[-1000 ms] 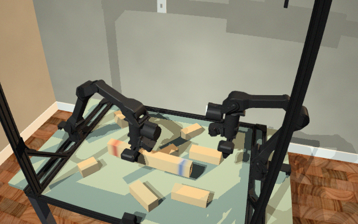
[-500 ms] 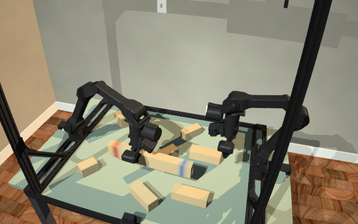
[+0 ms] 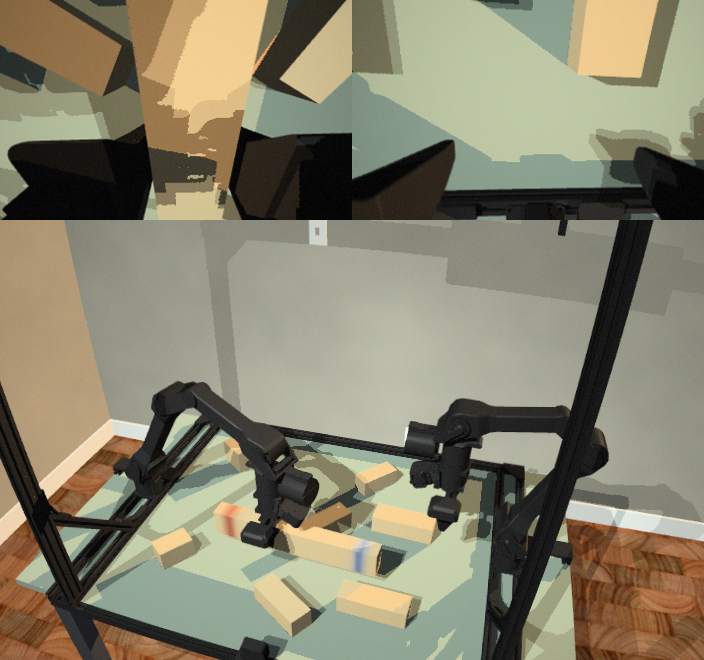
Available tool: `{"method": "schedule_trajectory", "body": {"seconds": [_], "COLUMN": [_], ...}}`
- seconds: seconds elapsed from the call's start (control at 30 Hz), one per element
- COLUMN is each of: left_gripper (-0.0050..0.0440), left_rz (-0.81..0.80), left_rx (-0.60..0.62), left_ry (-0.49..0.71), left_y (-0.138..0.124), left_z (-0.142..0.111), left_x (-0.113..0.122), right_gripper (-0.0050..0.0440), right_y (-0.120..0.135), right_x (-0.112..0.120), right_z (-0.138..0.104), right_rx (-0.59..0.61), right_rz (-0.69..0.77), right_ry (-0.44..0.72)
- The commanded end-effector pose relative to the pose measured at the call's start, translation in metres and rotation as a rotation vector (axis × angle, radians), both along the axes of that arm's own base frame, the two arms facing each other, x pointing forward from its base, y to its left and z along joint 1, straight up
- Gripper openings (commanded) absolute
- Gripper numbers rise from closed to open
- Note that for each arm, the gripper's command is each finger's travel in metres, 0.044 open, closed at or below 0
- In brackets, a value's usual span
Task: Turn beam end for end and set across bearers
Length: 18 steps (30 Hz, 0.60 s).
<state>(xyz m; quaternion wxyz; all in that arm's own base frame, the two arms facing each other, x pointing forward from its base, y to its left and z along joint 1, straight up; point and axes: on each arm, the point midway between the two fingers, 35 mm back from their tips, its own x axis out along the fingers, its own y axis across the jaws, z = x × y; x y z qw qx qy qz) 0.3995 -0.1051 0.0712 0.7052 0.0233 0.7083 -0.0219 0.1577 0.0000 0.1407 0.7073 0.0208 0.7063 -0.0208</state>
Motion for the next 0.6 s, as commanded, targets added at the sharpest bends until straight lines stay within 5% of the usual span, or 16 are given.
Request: {"method": "schedule_trajectory", "body": {"seconds": [0.0,0.57], "left_gripper": [0.0000,0.0000], "left_rz": [0.002,0.002], "left_rx": [-0.002,-0.002], "left_ry": [-0.004,-0.004], "left_y": [-0.001,-0.003], "left_z": [-0.004,-0.028], "left_x": [0.001,0.003], "right_gripper": [0.0440,0.0440], "right_y": [0.000,0.000], "right_x": [0.000,0.000], "right_z": [0.000,0.000], "right_rx": [0.000,0.000], "right_rz": [-0.002,-0.002], "right_ry": [0.001,0.001]}}
